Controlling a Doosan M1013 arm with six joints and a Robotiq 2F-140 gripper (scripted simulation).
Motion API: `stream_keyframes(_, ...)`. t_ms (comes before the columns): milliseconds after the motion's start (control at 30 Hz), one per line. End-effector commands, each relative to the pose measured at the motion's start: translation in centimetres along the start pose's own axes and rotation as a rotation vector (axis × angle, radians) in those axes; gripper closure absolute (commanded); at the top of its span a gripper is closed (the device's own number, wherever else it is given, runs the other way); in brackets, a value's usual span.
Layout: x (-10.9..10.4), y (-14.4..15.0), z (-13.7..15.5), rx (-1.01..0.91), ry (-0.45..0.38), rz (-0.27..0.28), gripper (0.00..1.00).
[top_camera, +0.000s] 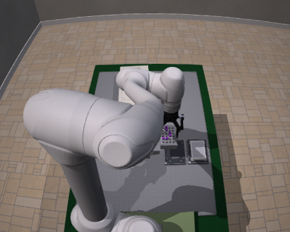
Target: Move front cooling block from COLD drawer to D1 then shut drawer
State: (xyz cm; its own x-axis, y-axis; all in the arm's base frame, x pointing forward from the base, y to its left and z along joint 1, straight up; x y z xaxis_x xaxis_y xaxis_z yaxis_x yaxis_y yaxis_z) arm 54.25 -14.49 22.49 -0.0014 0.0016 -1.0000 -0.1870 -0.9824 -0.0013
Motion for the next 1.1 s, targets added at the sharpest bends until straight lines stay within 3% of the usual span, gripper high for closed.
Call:
stream_keyframes(0,-0.1,1.1,0.1,0.0,0.002,0.0,0.9)
stream_keyframes(533,-0.1,4.7,0.6,0.0,0.002,0.0,0.9)
stream_keyframes(1067,-0.1,4.7,0.6,0.0,0.002,0.0,0.9)
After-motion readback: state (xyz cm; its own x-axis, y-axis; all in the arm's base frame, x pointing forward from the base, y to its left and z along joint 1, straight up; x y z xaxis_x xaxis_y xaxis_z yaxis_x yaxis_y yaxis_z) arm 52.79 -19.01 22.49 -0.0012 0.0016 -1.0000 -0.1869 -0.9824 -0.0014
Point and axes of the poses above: the point where the finger pads meet when closed, its own x axis out along the fingers, its own y axis across the jaws, z = x × y, the point moved 10 cm from there along -x, back along the fingers, and after that the axes turned 9 degrees about x, right-handed, at the moved point
